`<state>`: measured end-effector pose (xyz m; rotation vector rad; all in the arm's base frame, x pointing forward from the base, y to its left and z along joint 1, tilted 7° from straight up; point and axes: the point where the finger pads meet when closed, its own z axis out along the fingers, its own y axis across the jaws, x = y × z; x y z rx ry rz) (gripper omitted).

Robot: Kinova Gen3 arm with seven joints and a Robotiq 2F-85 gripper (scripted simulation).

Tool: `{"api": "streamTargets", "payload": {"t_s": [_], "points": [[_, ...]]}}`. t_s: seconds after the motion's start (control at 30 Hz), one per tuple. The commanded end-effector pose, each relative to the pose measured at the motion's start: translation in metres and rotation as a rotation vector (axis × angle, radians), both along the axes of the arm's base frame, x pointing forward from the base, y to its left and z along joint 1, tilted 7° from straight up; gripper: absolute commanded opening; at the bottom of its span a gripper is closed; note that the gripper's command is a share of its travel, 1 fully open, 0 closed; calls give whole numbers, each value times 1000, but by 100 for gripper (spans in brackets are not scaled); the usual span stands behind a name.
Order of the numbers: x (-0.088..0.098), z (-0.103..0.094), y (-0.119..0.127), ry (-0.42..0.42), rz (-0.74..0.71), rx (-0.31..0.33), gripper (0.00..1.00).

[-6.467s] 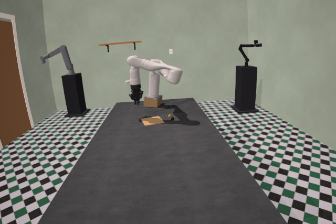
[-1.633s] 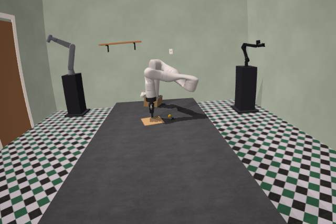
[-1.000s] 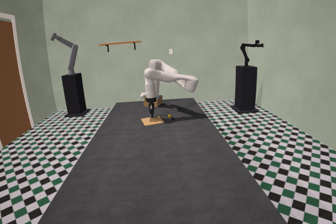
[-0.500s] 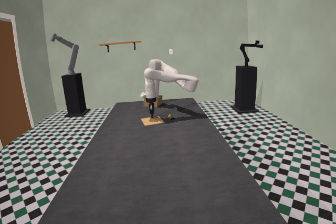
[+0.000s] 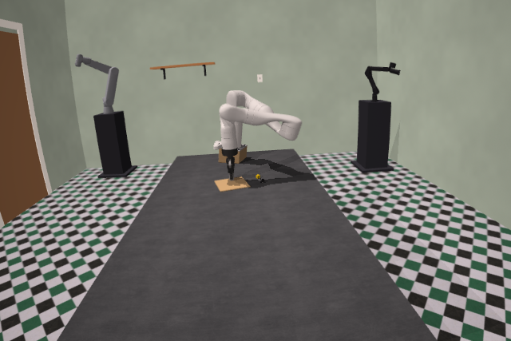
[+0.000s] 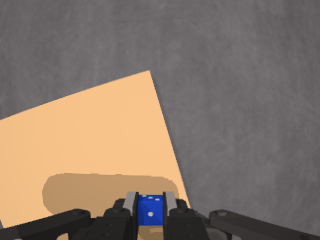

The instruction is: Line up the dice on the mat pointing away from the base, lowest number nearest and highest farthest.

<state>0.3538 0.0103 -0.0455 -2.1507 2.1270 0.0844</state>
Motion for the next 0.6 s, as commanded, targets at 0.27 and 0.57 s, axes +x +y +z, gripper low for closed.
{"api": "streamTargets", "payload": {"t_s": [0.27,0.57], "points": [[0,0,0,-1,0,0,11],[0,0,0,-1,0,0,19]]}}
